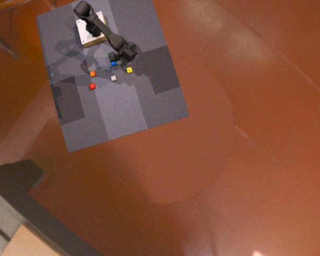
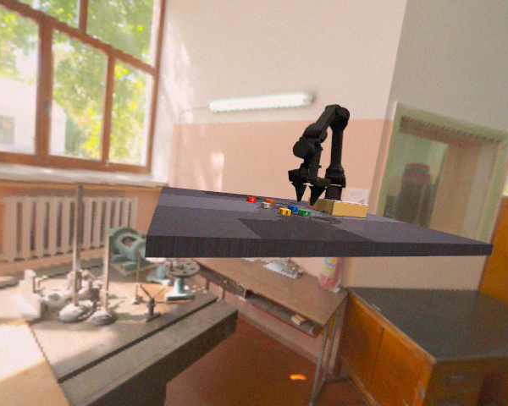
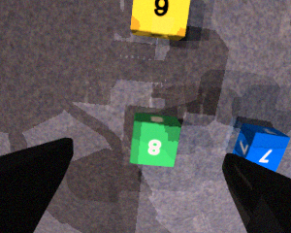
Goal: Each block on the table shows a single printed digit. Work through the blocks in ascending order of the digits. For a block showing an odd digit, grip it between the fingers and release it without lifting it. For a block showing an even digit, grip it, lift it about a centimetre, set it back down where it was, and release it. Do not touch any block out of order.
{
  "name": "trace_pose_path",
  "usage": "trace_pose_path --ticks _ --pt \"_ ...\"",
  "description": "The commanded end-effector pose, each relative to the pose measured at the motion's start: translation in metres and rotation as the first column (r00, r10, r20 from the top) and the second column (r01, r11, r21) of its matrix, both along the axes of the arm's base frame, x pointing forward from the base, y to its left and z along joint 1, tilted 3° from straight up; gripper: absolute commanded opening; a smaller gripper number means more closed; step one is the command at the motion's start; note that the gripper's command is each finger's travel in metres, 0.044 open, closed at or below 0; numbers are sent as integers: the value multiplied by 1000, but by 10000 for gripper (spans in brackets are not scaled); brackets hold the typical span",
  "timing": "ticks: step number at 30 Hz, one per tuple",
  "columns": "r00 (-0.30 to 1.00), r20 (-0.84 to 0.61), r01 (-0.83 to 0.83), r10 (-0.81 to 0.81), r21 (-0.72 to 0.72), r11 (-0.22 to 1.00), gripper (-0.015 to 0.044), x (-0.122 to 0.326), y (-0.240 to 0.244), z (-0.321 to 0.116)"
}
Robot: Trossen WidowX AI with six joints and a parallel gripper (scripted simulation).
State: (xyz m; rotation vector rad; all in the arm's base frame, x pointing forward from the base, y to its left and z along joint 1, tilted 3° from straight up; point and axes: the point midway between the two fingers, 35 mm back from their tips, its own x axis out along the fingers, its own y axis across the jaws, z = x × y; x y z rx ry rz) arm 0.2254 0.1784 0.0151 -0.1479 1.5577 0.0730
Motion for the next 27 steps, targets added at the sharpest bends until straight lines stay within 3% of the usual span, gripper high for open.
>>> trace_pose_path --ticks 1,24,27 --pt "1000 4 2 -2 6 1000 400 1 1 -3" --pt "1000 4 2 -2 5 1000 400 1 -1 -37" --pt "1000 4 2 -2 5 1000 321 1 -1 -37"
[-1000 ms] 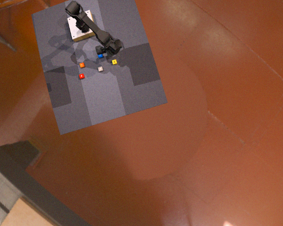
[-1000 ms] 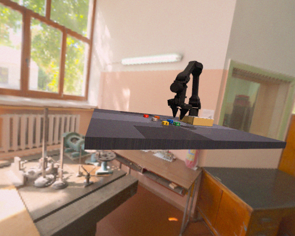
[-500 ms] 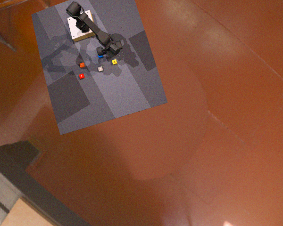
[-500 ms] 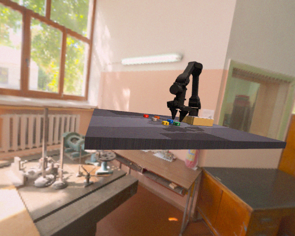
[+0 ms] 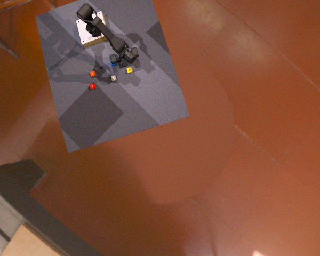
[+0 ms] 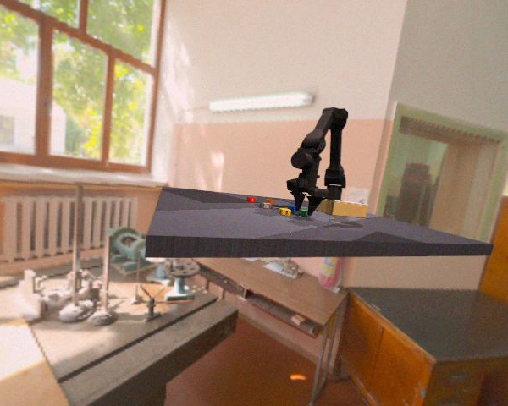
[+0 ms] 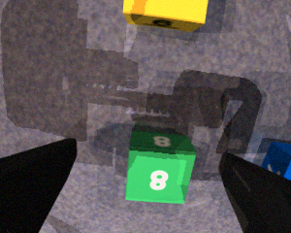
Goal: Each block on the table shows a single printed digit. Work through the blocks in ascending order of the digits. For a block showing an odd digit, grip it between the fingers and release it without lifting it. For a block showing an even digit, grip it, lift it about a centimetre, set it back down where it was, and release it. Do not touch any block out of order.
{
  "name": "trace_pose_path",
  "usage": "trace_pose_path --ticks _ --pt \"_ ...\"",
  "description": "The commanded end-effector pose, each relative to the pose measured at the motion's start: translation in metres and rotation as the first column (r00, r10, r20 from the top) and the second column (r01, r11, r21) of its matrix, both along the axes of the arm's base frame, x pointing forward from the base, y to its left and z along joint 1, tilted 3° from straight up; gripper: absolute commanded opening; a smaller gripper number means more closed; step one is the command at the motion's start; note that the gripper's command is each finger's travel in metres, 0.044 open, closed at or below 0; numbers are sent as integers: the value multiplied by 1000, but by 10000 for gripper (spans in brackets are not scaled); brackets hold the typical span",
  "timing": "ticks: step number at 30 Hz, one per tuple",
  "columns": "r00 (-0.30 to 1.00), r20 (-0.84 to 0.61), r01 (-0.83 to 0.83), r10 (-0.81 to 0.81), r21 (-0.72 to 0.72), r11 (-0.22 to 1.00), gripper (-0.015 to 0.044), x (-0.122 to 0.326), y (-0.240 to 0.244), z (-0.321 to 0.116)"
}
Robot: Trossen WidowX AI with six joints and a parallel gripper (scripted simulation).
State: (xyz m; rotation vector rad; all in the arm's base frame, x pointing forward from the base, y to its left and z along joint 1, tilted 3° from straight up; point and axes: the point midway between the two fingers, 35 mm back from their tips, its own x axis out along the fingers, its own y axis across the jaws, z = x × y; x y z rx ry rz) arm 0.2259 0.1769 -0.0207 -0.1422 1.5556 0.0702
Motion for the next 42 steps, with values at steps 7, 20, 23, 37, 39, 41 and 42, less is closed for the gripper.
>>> trace_pose_path --ticks 7,20,23,37,39,41,42 --pt "1000 2 -4 4 3 1000 137 0 0 -1" --pt "1000 2 -4 4 3 1000 120 0 0 -1" --pt "1000 2 -4 4 3 1000 120 0 0 -1" --pt "1000 2 -5 5 4 1000 120 0 1 13" --pt "1000 2 -4 4 4 1000 120 0 1 14" --pt "1000 2 -4 4 4 1000 120 0 1 14" --pt "1000 2 -4 4 4 1000 120 0 1 14"
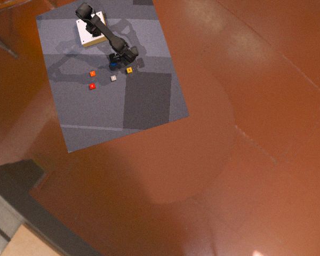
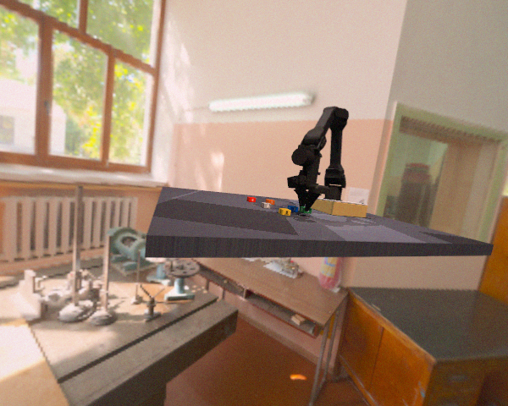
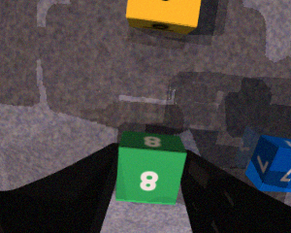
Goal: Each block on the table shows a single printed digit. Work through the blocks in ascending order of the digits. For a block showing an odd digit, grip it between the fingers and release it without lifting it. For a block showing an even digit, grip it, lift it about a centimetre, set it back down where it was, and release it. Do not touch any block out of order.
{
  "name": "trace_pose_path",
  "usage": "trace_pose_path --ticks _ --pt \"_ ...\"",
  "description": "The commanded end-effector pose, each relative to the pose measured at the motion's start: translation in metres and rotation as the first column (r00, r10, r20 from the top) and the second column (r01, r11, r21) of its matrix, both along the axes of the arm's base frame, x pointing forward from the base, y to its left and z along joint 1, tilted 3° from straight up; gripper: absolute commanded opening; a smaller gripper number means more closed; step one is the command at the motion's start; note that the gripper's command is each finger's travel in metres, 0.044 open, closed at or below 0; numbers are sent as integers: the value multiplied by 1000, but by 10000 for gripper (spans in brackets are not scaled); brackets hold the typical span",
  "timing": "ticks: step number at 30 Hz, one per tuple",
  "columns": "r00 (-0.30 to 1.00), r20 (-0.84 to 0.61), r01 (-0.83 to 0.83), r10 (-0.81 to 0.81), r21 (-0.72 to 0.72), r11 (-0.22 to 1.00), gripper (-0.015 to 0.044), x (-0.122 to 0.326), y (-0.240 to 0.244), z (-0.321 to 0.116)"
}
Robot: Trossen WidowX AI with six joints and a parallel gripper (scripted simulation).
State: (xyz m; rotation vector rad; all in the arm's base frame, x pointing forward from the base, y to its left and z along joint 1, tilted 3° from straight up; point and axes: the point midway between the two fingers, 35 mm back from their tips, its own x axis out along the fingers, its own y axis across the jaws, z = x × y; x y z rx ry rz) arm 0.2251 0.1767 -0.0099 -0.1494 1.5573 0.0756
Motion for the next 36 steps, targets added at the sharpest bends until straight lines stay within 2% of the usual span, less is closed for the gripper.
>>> trace_pose_path --ticks 1,31,36 --pt "1000 4 4 -4 5 1000 120 1 1 3" --pt "1000 4 4 -4 5 1000 120 1 1 -12" --pt "1000 4 4 -4 5 1000 251 1 1 -12"
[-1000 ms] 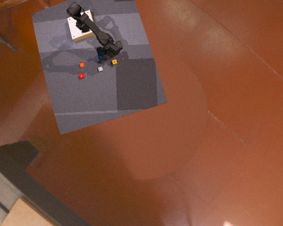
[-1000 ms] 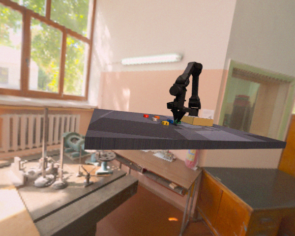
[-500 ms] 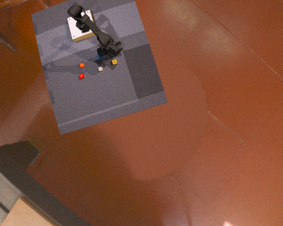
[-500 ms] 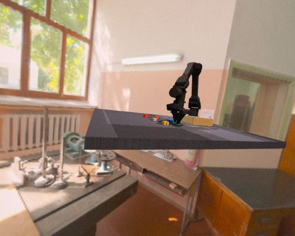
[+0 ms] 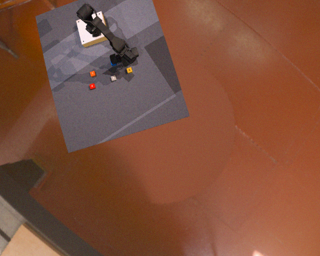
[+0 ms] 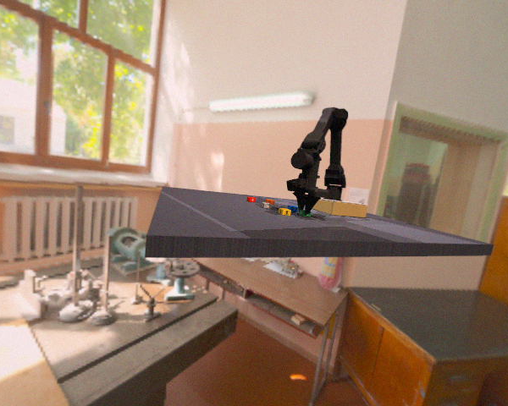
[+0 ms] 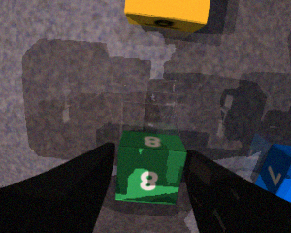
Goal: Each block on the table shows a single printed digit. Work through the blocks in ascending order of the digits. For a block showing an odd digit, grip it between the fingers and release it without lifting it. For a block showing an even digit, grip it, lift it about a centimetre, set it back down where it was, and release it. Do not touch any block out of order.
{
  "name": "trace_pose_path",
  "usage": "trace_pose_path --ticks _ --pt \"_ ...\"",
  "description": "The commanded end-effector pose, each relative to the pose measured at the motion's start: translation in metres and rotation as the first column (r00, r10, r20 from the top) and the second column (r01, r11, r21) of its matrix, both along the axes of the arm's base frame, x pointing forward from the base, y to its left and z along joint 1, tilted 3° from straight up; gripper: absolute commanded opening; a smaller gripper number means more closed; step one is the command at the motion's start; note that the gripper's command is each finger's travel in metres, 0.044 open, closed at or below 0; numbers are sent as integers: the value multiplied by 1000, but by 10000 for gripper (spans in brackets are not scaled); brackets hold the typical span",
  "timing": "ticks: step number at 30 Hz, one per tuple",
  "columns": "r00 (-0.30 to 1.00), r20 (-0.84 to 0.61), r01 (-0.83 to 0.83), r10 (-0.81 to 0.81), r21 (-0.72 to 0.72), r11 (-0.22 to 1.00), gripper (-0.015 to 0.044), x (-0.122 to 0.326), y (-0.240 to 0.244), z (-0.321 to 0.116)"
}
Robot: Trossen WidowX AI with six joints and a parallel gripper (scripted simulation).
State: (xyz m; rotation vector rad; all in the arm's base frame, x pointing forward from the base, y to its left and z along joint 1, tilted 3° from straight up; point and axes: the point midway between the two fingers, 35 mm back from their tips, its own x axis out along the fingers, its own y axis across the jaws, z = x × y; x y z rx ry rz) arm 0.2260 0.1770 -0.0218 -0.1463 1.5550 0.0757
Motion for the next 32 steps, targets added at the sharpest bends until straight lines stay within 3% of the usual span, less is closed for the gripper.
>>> trace_pose_path --ticks 1,6,19,26,32 --pt "1000 1 2 -2 3 1000 277 0 0 0" --pt "1000 1 2 -2 3 1000 400 0 0 0" --pt "1000 1 2 -2 3 1000 400 0 4 38" --pt "1000 0 2 -2 7 1000 400 -12 57 107" --pt "1000 0 2 -2 8 1000 400 -14 62 115"
